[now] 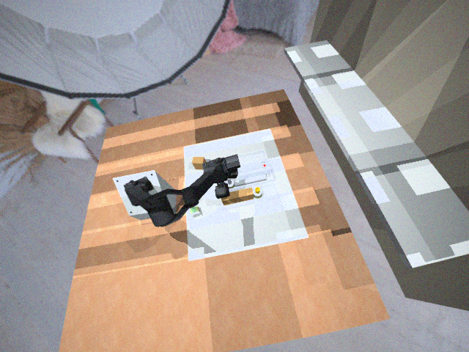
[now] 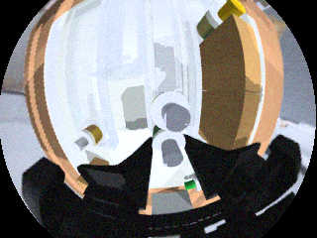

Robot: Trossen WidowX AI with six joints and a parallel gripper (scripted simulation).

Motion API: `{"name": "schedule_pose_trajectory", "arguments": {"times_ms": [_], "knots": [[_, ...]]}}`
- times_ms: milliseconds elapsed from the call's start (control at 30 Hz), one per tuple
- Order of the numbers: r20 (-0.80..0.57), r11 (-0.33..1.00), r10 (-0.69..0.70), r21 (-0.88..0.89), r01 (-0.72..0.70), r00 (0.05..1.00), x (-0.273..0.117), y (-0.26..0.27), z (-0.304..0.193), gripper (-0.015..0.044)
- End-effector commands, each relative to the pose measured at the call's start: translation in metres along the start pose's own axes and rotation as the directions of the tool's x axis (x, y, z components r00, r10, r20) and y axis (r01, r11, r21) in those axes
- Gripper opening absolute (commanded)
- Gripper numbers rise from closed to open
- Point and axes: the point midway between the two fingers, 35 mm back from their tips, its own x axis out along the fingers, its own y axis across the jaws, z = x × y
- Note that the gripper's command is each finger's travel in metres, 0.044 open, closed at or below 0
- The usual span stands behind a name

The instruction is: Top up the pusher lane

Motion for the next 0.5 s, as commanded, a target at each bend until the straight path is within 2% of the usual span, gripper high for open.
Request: {"name": "schedule_pose_trajectory", "arguments": {"times_ms": [0, 133, 467], "knots": [[0.0, 1.0, -0.002, 0.004, 0.002, 1.0, -0.0001, -0.0002, -0.0008, 0.0], [0.0, 1.0, -0.002, 0.004, 0.002, 1.0, -0.0001, -0.0002, -0.0008, 0.0], [0.0, 1.0, -0.002, 0.004, 0.002, 1.0, 0.0, 0.0001, -0.0001, 0.0262]]}}
